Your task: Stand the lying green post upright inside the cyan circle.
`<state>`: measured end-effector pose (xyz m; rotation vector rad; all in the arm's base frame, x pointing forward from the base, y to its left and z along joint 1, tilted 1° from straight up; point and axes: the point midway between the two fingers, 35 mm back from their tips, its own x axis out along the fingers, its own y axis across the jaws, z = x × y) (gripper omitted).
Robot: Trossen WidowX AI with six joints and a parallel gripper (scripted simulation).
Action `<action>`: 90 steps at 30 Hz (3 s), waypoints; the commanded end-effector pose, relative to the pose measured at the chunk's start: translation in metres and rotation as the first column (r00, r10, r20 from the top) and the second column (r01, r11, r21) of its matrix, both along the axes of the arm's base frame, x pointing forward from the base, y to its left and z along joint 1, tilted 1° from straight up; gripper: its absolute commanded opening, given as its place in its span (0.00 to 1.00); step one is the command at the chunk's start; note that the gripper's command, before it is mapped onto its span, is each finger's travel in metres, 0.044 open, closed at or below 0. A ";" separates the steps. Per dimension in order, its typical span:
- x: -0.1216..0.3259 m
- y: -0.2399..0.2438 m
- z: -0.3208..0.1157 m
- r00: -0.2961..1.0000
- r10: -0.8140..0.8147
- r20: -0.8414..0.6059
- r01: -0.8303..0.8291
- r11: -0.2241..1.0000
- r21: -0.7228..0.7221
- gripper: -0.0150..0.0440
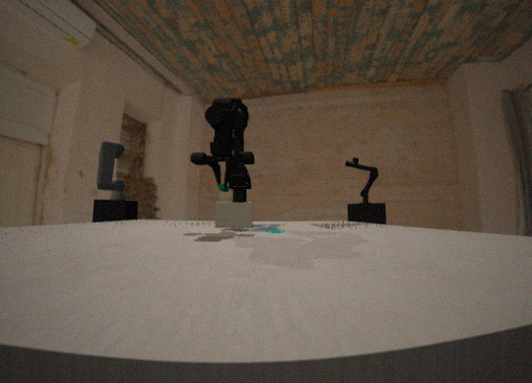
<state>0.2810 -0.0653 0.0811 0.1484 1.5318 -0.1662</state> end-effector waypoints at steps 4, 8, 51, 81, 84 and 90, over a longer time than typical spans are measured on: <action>0.002 0.020 0.001 0.988 0.153 -0.005 -0.153 0.988 -0.005 0.29; 0.003 0.031 0.002 0.972 0.235 -0.006 -0.235 0.972 -0.006 0.29; -0.015 0.150 0.007 0.418 0.908 -0.023 -0.909 0.417 -0.012 0.29; -0.009 0.172 -0.010 0.345 0.932 0.112 -0.938 0.347 -0.002 0.29; -0.007 0.172 -0.013 0.352 0.926 0.135 -0.935 0.356 -0.001 0.29; -0.003 0.173 -0.018 0.366 0.913 0.179 -0.928 0.371 0.003 0.29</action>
